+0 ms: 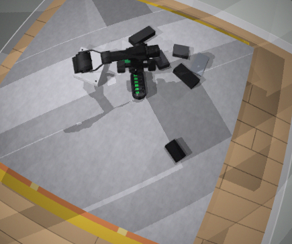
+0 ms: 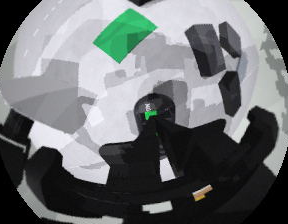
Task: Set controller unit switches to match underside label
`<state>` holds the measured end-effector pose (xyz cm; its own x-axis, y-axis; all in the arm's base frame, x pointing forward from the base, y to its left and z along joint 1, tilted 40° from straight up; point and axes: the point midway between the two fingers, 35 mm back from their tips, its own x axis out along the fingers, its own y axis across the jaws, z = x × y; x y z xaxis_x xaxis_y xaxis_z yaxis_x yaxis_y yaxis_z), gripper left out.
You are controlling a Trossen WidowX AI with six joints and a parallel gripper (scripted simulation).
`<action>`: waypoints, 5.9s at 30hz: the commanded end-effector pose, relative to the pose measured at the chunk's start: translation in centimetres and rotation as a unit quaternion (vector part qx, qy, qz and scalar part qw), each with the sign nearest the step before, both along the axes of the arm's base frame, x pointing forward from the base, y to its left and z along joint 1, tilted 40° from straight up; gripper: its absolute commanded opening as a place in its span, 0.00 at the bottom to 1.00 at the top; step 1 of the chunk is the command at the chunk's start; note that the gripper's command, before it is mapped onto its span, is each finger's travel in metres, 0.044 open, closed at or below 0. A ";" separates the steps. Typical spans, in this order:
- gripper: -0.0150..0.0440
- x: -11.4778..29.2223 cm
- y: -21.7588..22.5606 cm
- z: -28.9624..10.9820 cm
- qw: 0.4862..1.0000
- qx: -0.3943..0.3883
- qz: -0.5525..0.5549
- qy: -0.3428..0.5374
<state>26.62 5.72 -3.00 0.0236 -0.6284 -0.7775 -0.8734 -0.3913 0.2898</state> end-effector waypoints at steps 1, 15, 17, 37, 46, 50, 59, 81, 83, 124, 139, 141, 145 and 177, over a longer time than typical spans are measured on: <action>0.25 -0.2 -0.5 -0.5 1.000 -0.005 0.002 0.006; 0.25 -0.2 -0.9 -1.0 1.000 -0.005 0.002 0.006; 0.25 -0.2 -0.9 -1.0 1.000 -0.005 0.002 0.006; 0.25 0.7 0.5 3.6 1.000 -0.005 0.002 0.006; 0.25 0.8 -0.1 2.8 1.000 -0.005 0.002 0.006; 0.25 0.8 -0.5 2.3 1.000 -0.005 0.002 0.006; 0.25 0.8 -1.4 1.2 1.000 -0.005 0.002 0.006; 0.25 0.8 -2.3 0.1 1.000 -0.005 0.002 0.005; 0.25 0.8 -2.3 0.1 1.000 -0.005 0.002 0.005; 0.25 2.8 -3.8 3.8 1.000 -0.006 0.002 0.005; 0.25 2.8 -5.0 2.4 1.000 -0.007 0.002 0.005; 0.25 2.8 -5.0 2.4 1.000 -0.007 0.002 0.005; 0.25 2.8 -5.0 2.4 1.000 -0.007 0.002 0.005; 0.25 6.6 -4.2 7.2 1.000 -0.006 0.002 0.004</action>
<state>32.98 1.82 4.52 0.0244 -0.6333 -0.7735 -0.8746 -0.3883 0.2903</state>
